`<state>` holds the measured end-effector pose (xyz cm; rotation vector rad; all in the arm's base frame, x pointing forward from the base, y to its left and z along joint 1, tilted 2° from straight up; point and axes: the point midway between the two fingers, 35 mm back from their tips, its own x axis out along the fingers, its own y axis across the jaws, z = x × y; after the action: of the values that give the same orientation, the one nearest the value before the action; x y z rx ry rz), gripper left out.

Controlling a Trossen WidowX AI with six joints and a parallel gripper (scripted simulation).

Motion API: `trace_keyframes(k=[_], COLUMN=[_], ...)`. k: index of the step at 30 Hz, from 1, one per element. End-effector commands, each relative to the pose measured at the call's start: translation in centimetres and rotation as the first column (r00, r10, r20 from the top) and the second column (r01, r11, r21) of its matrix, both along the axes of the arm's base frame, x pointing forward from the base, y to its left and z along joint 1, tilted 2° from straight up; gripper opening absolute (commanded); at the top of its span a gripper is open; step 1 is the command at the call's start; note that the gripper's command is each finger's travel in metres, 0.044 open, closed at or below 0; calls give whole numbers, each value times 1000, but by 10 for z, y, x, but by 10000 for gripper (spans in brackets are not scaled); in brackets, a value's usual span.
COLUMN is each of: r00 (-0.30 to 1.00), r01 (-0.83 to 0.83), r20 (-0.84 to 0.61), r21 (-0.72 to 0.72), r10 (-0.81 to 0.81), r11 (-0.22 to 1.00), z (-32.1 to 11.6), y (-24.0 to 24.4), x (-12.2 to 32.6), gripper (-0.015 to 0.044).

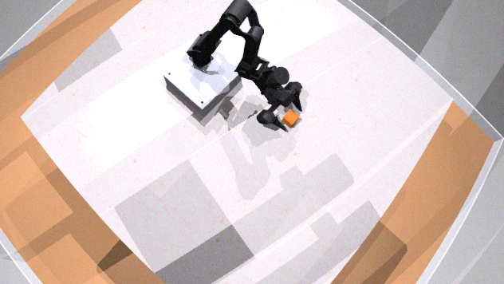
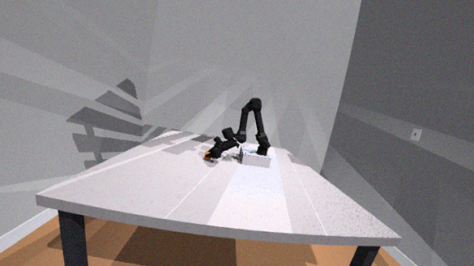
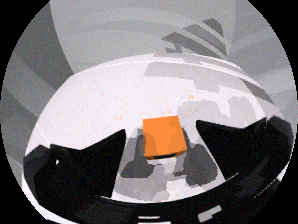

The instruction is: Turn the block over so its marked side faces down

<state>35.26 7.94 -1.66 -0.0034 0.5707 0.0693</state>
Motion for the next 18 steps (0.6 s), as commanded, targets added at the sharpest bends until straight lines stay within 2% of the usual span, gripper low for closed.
trace_keyframes(k=[1, 7, 8, 10, 18], r00=[992, 944, 945, 926, 924], r01=[-9, -11, -10, -10, -10], r20=[-125, -329, -328, -379, -382], r21=[1, -7, 0, -9, -9], r10=[9, 8, 10, 6, 6], r11=[1000, 1000, 1000, 1000, 1000], z=[20, 59, 70, 70, 71], y=[3, -2, -1, -4, -4], x=[8, -12, -12, -22, -23], gripper=[440, 440, 440, 440, 440])
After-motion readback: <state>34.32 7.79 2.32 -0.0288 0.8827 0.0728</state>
